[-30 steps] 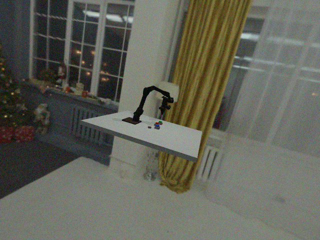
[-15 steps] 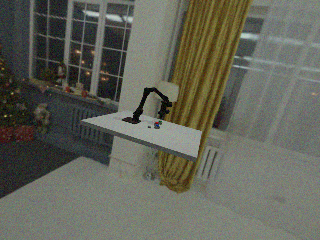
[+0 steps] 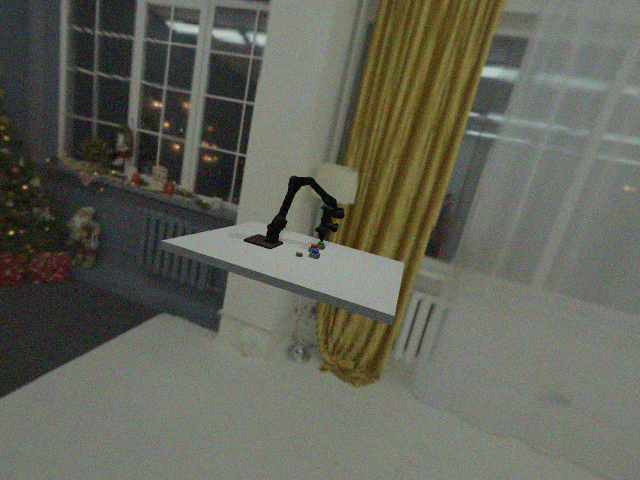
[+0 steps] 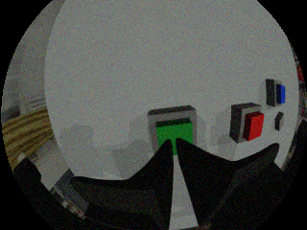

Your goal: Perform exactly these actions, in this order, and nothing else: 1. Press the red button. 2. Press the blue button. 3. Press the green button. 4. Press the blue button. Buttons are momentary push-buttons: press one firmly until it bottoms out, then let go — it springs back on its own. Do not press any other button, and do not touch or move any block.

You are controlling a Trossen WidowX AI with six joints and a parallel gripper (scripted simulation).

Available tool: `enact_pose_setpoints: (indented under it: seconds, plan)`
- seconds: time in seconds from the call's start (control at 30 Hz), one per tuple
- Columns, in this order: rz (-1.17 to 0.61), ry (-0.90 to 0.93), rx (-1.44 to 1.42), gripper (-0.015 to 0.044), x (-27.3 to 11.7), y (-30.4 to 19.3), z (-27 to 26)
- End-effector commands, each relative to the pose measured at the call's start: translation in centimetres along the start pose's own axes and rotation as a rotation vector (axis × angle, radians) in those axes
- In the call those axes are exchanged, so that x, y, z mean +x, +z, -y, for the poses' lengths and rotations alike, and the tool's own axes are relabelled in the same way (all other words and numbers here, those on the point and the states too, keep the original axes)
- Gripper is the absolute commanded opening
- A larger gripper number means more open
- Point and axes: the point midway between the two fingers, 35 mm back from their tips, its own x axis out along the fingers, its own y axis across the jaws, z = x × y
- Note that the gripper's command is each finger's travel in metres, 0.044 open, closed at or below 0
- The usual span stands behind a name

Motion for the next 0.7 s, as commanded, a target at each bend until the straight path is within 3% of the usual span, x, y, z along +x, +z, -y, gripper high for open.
enact_pose_setpoints:
  seconds: [0.0, 0.67]
  plan:
    - [-0.006, -0.013, 0.001, 0.0020, 1.16, -0.12, 0.23]
    - [-0.006, -0.013, 0.001, 0.0020, 1.40, -0.13, 0.25]
